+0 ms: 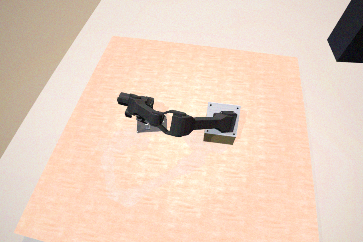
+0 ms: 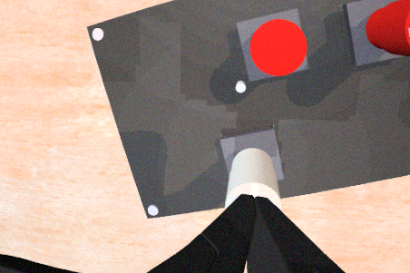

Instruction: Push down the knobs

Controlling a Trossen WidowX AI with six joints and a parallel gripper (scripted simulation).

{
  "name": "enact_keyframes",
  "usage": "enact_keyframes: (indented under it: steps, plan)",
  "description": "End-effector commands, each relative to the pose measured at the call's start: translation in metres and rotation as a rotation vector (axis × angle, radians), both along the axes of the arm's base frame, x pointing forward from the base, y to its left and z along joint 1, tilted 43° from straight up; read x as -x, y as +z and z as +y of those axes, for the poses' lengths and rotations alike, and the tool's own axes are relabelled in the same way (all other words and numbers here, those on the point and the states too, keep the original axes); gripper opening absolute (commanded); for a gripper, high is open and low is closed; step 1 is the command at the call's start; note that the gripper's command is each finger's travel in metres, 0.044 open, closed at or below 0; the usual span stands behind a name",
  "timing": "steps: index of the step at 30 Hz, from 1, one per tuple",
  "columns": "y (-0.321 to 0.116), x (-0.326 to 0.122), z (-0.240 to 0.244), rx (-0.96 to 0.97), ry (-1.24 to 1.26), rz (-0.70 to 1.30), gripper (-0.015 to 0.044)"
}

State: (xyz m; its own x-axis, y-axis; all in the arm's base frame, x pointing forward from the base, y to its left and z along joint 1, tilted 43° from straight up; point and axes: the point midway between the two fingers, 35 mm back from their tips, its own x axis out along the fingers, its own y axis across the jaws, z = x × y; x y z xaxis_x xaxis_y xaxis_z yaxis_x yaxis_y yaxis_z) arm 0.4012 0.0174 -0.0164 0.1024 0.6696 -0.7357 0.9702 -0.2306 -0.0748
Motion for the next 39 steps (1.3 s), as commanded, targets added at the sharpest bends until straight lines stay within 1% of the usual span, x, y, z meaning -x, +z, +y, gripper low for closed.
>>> enact_keyframes:
  steps: [1, 39]
  plan:
    - [-0.0046, -0.0009, 0.0055, -0.004, 0.006, 0.003, 0.0000]
    - [-0.0089, -0.0014, 0.0094, -0.005, 0.006, 0.003, 0.0000]
